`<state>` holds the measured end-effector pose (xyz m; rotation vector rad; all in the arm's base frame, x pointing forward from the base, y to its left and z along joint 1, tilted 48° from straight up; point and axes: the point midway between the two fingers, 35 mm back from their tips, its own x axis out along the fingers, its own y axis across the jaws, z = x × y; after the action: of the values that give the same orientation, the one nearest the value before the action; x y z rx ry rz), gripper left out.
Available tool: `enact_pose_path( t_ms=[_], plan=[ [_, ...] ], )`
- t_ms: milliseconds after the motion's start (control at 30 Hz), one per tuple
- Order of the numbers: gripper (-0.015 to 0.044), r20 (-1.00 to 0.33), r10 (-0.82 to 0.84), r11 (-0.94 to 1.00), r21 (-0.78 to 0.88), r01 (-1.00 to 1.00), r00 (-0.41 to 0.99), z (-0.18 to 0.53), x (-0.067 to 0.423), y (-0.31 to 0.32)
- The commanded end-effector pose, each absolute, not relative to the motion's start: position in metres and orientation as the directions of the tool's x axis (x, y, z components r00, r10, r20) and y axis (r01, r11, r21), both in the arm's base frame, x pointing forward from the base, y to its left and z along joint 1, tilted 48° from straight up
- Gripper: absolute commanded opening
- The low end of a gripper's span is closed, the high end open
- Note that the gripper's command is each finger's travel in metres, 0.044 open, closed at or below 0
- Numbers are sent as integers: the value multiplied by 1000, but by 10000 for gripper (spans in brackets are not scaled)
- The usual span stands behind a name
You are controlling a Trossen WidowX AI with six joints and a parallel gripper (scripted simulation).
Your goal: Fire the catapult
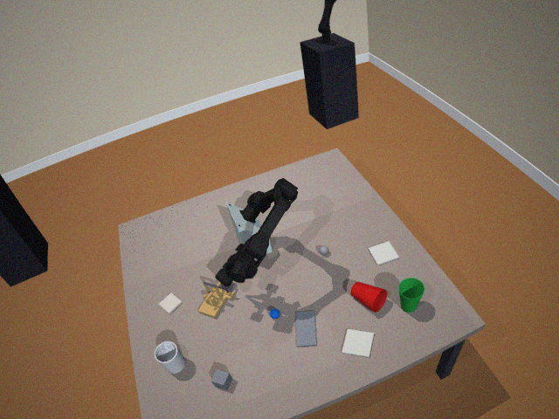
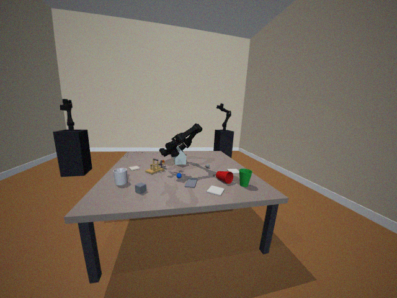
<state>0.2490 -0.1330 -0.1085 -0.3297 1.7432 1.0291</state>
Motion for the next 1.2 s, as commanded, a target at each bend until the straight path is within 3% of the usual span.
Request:
enact_pose_path(
  t_ms=[0,1167],
  plan=[
    [0,-855,222,521,511,-684,-469,-98,240,-126],
    [0,-856,223,520,510,-685,-467,-131,246,-90]
  ],
)
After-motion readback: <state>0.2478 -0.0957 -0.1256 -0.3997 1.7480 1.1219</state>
